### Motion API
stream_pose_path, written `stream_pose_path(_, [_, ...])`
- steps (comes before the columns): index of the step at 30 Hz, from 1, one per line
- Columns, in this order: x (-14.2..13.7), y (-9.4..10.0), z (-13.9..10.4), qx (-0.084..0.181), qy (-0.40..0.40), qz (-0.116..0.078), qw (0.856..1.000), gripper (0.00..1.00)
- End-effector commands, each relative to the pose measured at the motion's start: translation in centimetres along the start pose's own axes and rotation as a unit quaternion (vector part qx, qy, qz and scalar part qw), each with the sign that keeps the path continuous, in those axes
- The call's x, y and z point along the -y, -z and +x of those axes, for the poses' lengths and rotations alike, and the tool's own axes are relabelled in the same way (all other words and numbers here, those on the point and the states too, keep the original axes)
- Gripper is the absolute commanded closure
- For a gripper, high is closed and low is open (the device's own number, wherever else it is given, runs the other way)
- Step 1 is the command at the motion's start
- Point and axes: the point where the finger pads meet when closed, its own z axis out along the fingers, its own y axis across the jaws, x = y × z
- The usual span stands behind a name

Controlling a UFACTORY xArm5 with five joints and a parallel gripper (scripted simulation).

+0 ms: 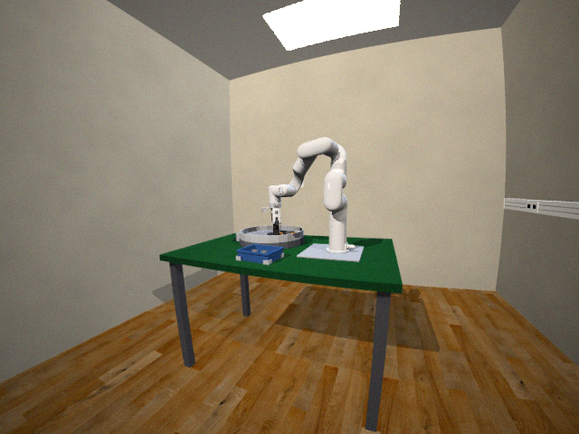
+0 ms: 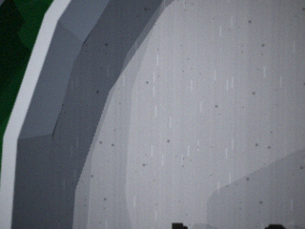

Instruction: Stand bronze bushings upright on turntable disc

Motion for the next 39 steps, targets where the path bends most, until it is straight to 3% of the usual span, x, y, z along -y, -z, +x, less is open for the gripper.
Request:
stream_pose_path(1, [-0.1,0.2,0.1,-0.001,0.000,-0.001,1.000,0.58])
stream_pose_path(8, [0.0,1.4,0.1,-0.001,0.000,-0.001,1.000,0.58])
stream_pose_path(17, [0.0,4.7,0.1,-0.001,0.000,-0.001,1.000,0.58])
stream_pose_path(31, [0.0,4.9,0.1,-0.001,0.000,-0.001,1.000,0.58])
stream_pose_path(32, [0.0,4.9,0.1,-0.001,0.000,-0.001,1.000,0.00])
stream_pose_path(34, [0.1,5.9,0.0,-0.001,0.000,-0.001,1.000,0.00])
stream_pose_path(39, [0.2,11.6,0.0,-0.001,0.000,-0.001,1.000,0.00])
